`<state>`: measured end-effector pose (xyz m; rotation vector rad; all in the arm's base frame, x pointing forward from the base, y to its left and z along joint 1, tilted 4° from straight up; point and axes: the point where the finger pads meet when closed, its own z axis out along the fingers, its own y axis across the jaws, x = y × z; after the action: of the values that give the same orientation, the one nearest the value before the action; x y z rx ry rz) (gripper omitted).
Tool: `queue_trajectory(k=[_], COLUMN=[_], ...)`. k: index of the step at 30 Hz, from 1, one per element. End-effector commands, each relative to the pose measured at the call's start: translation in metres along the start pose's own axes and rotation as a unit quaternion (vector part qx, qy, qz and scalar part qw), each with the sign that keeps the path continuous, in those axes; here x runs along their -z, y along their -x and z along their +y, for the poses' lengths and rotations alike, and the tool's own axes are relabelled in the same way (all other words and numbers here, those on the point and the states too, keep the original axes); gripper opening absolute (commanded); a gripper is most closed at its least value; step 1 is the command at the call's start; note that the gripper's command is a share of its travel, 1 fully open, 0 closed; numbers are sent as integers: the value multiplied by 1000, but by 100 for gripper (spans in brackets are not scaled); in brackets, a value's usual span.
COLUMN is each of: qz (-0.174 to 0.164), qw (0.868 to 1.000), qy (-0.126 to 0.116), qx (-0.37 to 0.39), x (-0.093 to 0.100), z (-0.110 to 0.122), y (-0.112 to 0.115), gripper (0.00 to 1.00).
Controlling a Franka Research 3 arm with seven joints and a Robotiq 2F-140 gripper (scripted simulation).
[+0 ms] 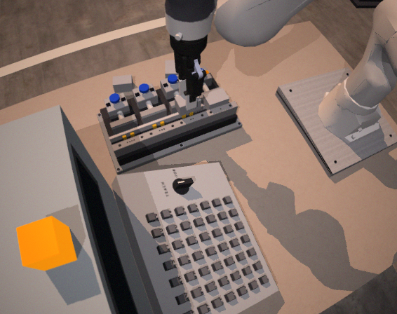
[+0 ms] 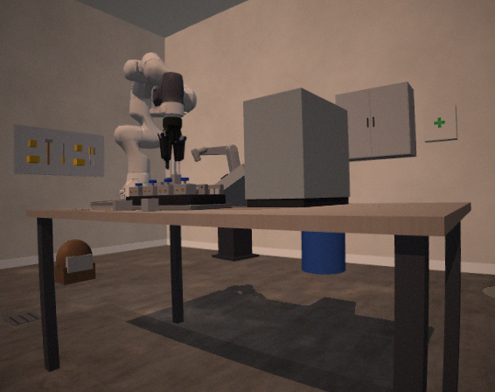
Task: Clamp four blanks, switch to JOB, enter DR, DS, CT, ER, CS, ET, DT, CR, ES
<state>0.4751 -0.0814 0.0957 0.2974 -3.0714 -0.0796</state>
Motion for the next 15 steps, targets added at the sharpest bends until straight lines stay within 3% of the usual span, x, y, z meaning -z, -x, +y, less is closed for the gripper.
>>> queue_trajectory(k=[1, 15], qz=[-5, -5], qw=[1000, 1000], qy=[-1, -1], qx=[-1, -1], x=[0, -5], z=[1, 1], y=[4, 4], gripper=[0, 0])
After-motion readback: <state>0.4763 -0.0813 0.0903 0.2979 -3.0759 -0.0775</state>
